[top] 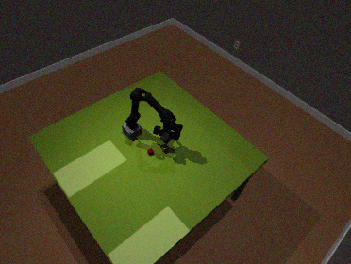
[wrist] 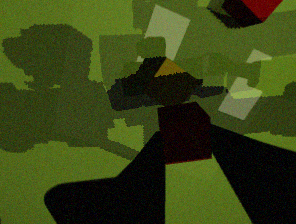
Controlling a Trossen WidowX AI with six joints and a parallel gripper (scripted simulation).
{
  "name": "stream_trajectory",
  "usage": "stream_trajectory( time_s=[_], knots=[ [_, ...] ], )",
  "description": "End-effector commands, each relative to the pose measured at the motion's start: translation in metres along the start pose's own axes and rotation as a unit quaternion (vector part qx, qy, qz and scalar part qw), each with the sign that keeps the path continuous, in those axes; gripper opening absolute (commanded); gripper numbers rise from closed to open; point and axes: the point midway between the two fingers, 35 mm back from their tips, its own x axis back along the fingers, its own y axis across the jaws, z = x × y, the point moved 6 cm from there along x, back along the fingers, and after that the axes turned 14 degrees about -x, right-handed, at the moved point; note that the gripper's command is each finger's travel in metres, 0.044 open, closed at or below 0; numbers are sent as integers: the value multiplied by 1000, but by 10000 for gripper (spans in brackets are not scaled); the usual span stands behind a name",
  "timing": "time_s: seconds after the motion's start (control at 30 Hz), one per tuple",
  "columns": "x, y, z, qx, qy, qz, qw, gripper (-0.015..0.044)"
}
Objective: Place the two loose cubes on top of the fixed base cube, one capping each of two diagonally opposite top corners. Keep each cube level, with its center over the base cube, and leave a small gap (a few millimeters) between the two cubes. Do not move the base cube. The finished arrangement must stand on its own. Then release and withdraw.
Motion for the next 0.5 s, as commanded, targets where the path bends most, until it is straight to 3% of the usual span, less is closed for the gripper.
stream_trajectory(
  time_s=[0.0, 0.47],
  knots=[
    [-4, 0, -1, -3, -2, -2, 1000, 105],
    [-24, 0, -2, -7, -2, -2, 1000, 105]
  ],
)
